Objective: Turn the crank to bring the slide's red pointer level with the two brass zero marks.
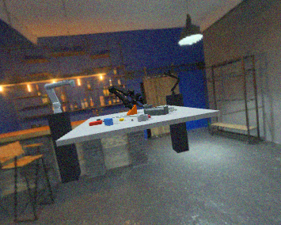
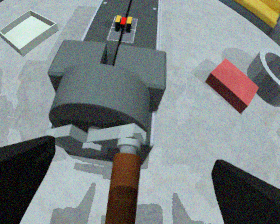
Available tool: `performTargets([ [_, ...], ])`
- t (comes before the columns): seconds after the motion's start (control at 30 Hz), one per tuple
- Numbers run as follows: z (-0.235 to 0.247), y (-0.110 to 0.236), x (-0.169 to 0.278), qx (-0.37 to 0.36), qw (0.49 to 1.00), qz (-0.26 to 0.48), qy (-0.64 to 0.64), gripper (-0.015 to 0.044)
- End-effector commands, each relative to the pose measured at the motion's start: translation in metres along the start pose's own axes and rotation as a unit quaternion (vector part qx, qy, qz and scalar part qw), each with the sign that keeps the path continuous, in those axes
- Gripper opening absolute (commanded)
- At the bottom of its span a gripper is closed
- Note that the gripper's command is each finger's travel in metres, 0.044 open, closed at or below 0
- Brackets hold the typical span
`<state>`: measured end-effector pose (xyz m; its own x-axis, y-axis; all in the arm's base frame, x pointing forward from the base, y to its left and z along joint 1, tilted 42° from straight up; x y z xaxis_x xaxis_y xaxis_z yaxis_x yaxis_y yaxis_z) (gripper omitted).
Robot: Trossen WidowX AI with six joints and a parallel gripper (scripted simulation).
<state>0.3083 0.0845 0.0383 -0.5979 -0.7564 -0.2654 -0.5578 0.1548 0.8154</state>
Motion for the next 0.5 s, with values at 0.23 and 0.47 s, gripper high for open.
performTargets([
  [0.23,0.002,-0.014,0.017,-0.004,1.000,0.007,0.005,0.0440],
  [0.47,0.002,-0.021,0.026,-0.004,1.000,0.007,0.005,0.0440],
])
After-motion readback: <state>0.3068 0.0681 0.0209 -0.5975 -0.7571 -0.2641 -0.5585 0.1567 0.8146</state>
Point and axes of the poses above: the point midway between the two fingers, 35 mm back from their tips, its own y axis back along the fingers, its own z axis across the jaws, x = y × z, the point moved 4 cm from there along y, back along the fingers, and after that the axes turned 2 degrees about -y, right-handed, at the moved point
